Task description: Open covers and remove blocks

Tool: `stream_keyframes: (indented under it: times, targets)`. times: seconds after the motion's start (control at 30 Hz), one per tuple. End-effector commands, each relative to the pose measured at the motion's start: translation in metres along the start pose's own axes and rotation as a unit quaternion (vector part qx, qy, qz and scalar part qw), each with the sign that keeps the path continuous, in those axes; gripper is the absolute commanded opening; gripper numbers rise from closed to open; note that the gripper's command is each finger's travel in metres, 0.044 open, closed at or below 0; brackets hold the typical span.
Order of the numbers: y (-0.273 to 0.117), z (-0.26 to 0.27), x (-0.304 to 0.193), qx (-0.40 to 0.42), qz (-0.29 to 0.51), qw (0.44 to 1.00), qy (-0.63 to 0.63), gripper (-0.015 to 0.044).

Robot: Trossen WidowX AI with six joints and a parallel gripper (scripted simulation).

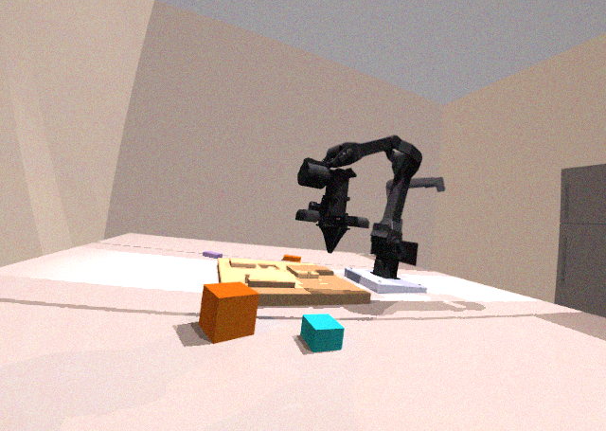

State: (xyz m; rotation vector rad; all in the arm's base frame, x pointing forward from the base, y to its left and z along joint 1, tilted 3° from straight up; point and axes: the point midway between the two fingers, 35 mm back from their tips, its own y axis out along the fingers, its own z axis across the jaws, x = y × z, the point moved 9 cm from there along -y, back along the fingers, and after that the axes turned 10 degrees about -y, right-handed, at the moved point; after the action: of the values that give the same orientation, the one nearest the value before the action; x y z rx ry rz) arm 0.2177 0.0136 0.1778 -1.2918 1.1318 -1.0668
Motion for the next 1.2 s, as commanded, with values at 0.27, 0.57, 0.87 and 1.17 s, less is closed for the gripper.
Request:
stream_keyframes:
  times: [0.27,0.57,0.87,1.17]
  targets:
    - [-0.001,0.000,0.000,0.004,0.001,1.000,0.002,0.0000]
    - [0.000,0.000,0.000,0.004,0.001,1.000,0.002,0.0000]
    - [0.007,0.001,0.000,0.004,0.001,1.000,0.002,0.0000]
    - [0.016,0.001,0.000,0.004,0.001,1.000,0.002,0.0000]
